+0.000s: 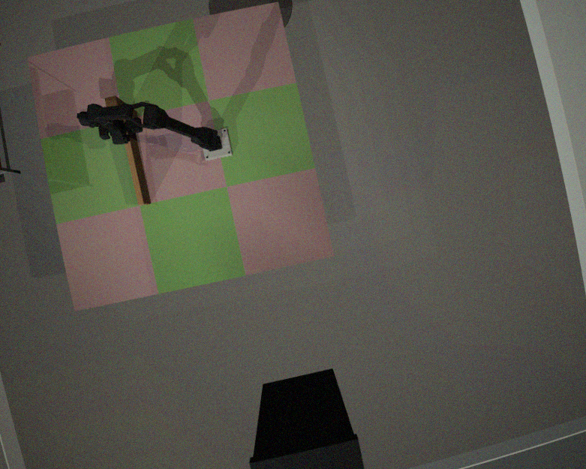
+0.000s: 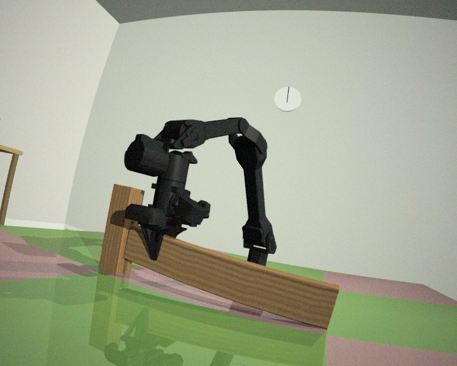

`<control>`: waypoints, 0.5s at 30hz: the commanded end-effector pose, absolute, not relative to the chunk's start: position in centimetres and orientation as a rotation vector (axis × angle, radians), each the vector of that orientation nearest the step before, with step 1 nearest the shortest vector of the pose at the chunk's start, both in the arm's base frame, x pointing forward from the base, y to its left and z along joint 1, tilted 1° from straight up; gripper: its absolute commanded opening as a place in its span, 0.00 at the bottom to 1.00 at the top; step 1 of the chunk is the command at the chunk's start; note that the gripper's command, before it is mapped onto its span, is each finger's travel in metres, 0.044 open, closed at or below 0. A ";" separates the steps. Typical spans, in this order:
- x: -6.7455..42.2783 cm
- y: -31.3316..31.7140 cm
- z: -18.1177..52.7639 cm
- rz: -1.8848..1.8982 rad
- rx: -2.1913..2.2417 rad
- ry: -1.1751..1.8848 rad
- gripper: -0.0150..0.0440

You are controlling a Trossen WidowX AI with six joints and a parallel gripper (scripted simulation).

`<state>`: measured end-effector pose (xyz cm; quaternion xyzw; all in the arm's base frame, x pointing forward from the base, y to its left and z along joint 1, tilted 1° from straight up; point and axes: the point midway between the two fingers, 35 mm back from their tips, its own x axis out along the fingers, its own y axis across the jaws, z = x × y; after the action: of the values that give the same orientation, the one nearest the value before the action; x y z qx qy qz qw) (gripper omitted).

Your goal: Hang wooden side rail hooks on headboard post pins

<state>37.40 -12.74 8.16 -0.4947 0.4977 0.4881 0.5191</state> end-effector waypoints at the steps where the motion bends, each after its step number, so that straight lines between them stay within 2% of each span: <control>1: 37.6 -12.9 8.5 1.162 -1.198 1.188 0.25; 15: 37.6 -13.0 8.4 1.162 -1.198 1.188 0.25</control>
<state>37.47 -12.81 8.19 -0.4958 0.4969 0.4878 0.5190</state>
